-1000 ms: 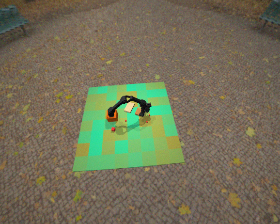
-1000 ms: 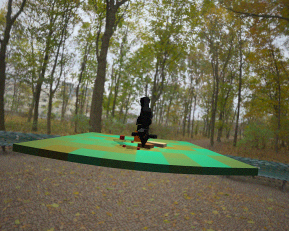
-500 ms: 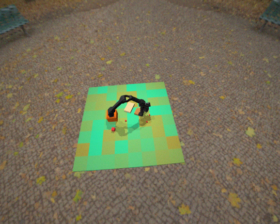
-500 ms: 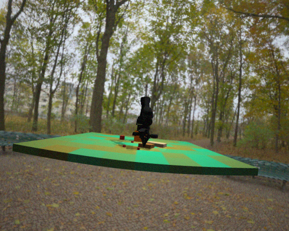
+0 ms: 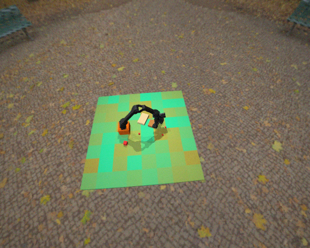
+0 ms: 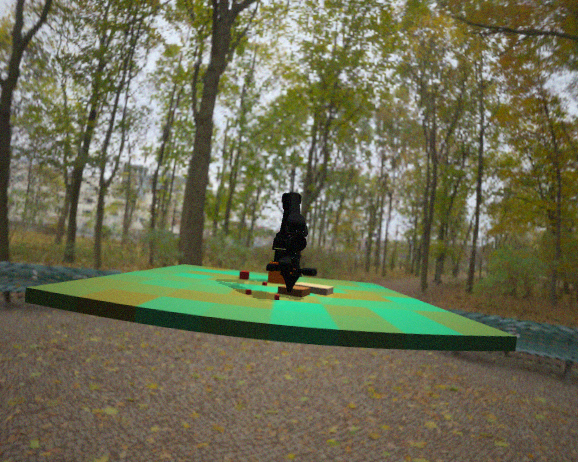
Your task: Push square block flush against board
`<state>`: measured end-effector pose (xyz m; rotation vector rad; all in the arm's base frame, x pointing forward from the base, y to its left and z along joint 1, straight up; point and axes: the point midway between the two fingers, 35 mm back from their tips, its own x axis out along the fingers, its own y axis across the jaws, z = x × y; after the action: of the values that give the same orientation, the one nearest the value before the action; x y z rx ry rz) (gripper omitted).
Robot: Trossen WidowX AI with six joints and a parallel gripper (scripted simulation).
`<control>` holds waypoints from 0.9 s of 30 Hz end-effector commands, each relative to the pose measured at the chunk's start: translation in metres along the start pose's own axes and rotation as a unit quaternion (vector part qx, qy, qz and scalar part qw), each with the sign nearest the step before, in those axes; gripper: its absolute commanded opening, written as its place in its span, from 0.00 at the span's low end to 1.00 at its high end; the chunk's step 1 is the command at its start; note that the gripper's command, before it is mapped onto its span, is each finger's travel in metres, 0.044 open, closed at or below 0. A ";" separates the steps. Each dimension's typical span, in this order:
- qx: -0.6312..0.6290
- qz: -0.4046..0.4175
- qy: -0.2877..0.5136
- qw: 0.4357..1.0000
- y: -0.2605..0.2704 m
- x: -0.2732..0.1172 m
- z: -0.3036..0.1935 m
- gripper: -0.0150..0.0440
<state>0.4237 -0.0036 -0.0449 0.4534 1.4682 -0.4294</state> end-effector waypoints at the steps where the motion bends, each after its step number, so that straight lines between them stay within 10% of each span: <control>1: 0.001 -0.004 0.011 1.000 -0.002 0.005 -0.010 0.25; 27: 0.001 -0.004 0.012 1.000 -0.004 0.006 -0.034 0.25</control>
<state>0.4028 0.0085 -0.0462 0.4549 1.4682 -0.4280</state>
